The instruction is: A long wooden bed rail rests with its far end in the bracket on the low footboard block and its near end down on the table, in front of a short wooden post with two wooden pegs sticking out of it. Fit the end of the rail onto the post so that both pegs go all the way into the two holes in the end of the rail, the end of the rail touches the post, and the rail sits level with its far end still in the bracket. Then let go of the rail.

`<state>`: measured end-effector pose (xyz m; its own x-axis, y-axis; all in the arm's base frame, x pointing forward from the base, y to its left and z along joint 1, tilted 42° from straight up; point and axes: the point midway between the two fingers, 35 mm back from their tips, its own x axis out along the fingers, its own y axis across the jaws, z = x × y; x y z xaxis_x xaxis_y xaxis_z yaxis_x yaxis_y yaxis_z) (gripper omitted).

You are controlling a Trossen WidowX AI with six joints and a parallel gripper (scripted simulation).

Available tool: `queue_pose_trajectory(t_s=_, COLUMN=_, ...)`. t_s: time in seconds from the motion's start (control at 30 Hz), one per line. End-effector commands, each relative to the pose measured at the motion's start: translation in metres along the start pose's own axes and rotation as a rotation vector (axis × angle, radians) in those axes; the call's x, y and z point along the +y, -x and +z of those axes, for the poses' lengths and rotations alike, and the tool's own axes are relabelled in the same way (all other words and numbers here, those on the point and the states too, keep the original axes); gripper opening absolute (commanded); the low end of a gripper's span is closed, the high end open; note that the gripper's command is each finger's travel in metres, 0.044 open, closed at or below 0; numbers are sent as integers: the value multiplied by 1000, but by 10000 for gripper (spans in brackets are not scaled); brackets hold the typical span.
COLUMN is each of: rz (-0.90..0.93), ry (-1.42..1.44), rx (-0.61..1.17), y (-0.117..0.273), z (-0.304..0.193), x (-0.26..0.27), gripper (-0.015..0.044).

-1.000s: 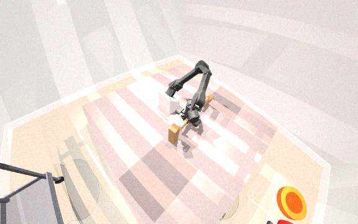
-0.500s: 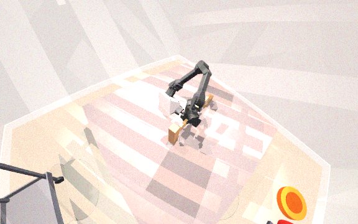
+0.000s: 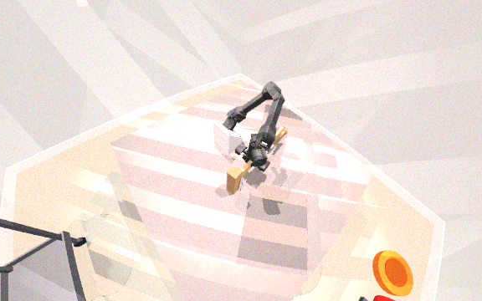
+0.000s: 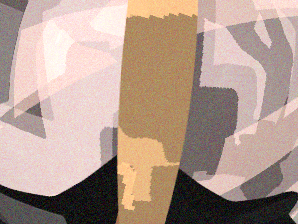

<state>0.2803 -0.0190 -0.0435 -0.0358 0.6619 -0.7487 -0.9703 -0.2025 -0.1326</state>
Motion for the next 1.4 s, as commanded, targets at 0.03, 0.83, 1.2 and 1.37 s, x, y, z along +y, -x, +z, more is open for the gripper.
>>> queue_pose_trajectory(t_s=0.03, rz=-8, ry=0, rx=7, y=2, z=-4, x=-1, gripper=0)
queue_pose_trajectory(t_s=0.83, rz=-8, ry=0, rx=7, y=3, z=-11, x=-1, gripper=0)
queue_pose_trajectory(t_s=1.2, rz=-8, ry=0, rx=7, y=3, z=-15, x=-1, gripper=0)
queue_pose_trajectory(t_s=1.37, rz=-8, ry=0, rx=8, y=3, z=-16, x=-1, gripper=0)
